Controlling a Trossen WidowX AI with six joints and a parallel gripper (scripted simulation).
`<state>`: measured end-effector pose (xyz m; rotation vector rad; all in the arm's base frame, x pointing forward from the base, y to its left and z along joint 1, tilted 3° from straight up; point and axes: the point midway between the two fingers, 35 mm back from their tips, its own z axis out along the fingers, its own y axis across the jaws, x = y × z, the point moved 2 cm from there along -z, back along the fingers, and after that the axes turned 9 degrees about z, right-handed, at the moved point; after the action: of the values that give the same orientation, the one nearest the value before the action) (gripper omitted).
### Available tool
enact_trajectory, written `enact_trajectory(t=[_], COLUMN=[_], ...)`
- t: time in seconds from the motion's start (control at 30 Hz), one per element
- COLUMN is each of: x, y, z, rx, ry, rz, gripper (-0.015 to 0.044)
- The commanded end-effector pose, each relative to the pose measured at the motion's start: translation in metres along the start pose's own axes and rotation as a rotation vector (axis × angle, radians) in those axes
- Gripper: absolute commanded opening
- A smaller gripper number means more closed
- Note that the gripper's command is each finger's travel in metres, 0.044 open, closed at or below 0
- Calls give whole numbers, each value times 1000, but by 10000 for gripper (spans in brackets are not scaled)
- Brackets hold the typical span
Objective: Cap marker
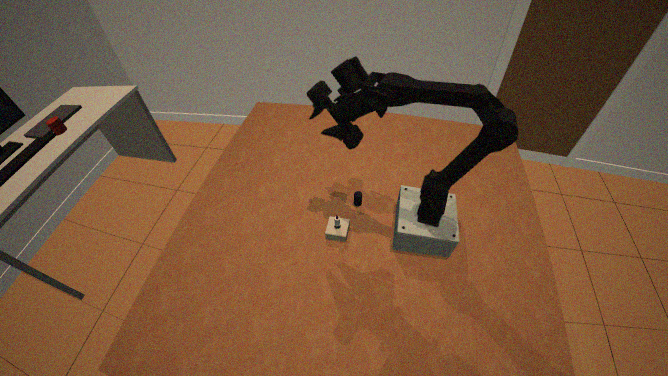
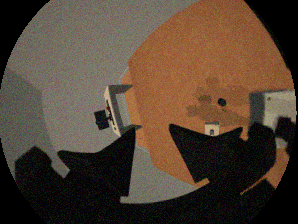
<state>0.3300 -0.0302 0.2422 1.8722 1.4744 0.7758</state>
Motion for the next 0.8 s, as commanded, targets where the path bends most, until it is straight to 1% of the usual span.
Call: enact_trajectory(t=[0.0,0.13,0.27,0.33,0.6,0.77], x=[-16,-34,-50,-55,-51,-55], y=[-50,-106,-164,-182,-185,-212], z=[29,46,47,45,45,67], rx=[237,508,789,875,885,886], ry=[-25,22,168,237,247,247], rz=[-227,-479,-720,-789,-798,-798], gripper=[242,242,242,242,242,242])
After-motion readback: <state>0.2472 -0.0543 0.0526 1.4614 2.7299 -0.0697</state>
